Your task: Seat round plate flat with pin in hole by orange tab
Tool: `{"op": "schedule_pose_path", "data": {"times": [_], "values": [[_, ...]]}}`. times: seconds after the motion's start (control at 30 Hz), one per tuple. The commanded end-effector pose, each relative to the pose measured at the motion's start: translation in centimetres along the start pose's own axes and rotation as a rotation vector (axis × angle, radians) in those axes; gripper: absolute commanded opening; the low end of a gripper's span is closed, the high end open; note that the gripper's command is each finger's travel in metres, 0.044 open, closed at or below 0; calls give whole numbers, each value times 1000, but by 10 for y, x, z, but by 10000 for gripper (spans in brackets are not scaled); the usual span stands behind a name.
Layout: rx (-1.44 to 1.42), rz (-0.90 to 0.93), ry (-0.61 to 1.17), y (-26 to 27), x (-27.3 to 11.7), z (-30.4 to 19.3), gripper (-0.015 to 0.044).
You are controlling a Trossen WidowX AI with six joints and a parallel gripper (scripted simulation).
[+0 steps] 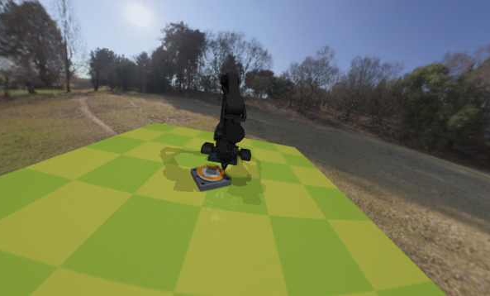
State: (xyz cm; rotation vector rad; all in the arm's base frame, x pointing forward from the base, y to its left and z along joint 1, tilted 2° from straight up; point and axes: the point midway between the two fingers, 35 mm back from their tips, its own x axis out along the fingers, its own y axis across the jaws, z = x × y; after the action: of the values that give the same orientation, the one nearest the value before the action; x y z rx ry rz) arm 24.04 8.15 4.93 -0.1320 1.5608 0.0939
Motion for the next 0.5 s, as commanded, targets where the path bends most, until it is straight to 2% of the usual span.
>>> {"op": "schedule_pose_path", "data": {"times": [0.0,0.47], "values": [[4,1,-6,2,0,7,0],[4,1,-7,4,-1,19,0]]}}
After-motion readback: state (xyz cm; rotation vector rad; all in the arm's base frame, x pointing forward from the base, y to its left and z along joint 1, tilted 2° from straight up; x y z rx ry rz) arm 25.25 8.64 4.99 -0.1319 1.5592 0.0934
